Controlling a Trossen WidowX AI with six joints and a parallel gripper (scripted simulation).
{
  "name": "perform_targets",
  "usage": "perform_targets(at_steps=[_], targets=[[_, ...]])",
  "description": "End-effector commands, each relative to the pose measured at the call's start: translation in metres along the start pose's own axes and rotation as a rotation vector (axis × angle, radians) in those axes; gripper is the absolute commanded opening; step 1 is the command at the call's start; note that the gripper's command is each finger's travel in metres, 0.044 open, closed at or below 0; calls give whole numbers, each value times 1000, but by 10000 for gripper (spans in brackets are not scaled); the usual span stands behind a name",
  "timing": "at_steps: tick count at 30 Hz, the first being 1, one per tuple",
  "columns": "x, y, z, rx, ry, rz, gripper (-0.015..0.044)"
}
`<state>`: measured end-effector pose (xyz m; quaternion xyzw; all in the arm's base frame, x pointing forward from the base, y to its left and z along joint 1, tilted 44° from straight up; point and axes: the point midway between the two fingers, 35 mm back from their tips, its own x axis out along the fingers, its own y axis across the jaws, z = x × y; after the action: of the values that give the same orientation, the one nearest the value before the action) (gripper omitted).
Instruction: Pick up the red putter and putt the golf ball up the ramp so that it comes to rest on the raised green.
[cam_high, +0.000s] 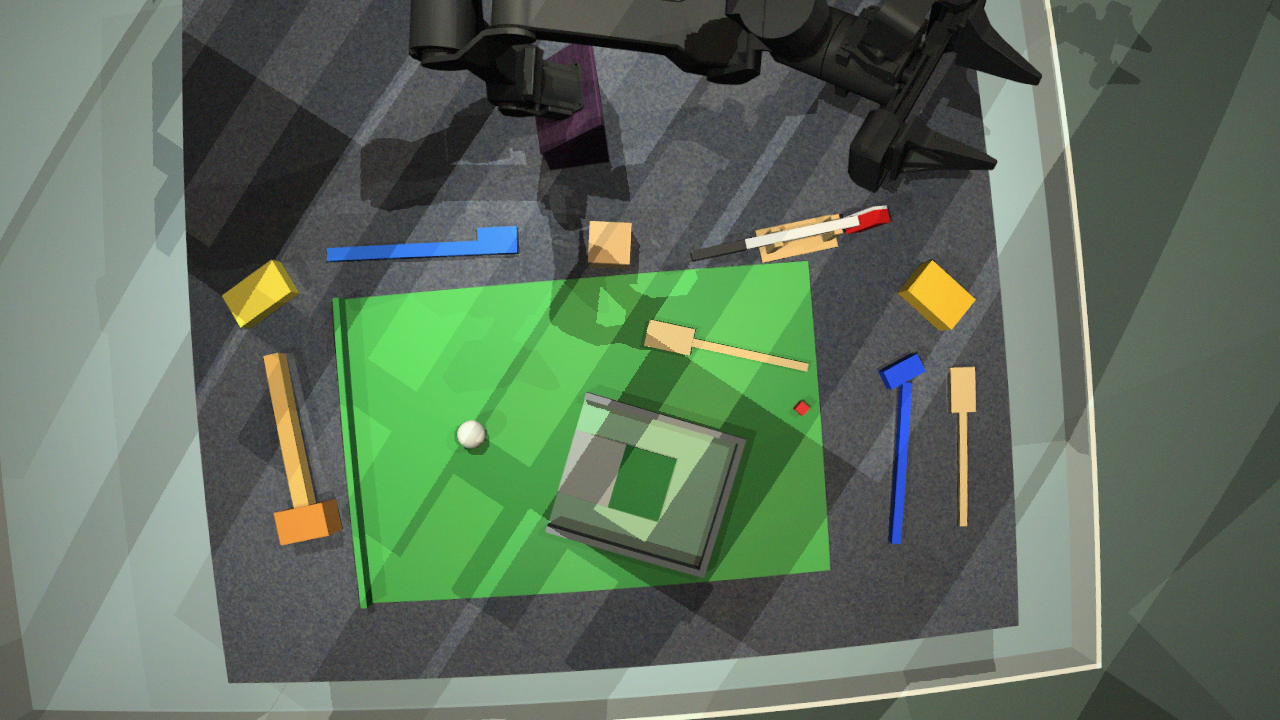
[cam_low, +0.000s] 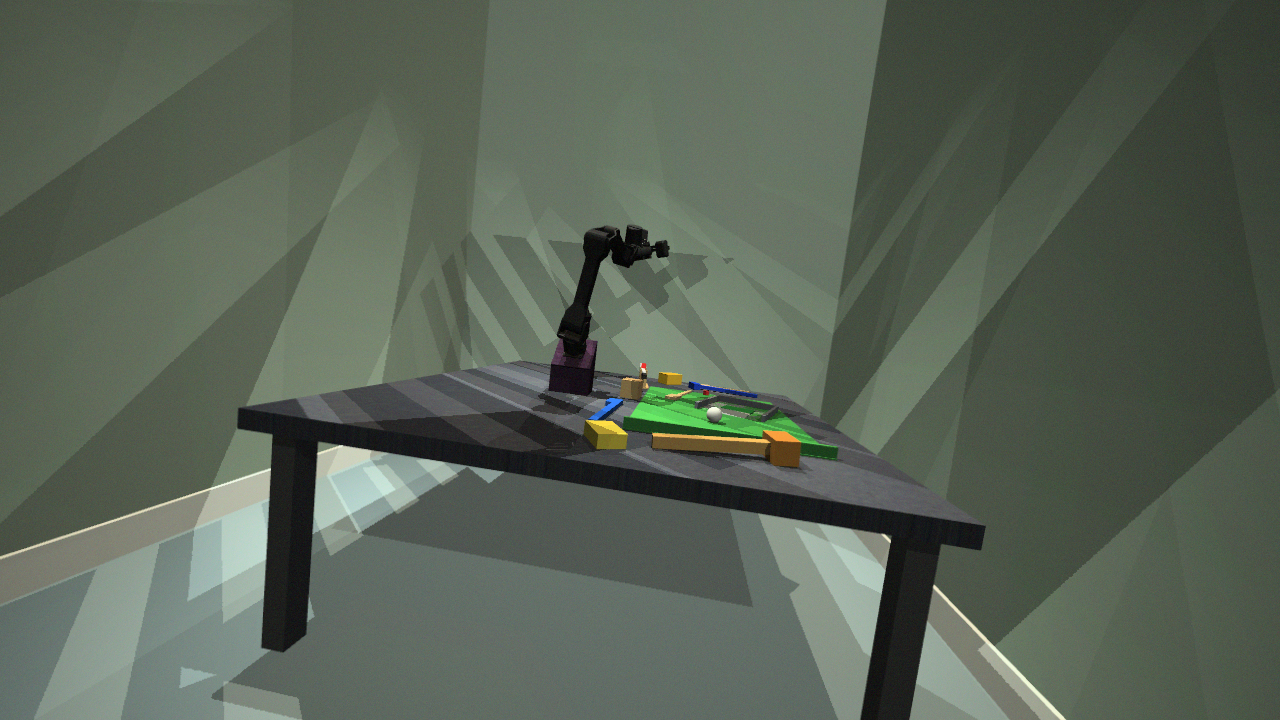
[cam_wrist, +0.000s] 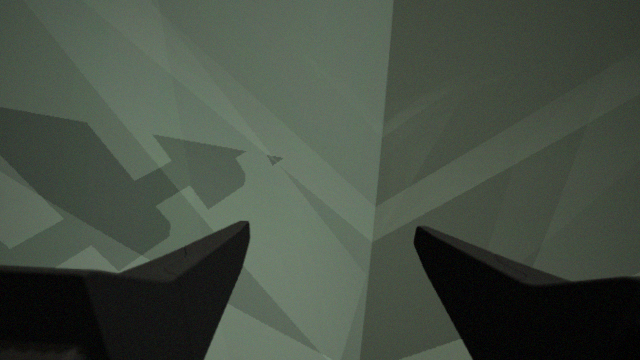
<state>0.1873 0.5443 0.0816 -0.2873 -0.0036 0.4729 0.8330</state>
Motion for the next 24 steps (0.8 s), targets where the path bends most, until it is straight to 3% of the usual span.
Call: perform_targets(at_steps=[1, 12, 24], targets=[[0, -1, -3, -5, 9, 0, 426], [-18, -52, -174, -249, 571, 100, 440], [-141, -95, -330, -381, 1207, 438, 440]])
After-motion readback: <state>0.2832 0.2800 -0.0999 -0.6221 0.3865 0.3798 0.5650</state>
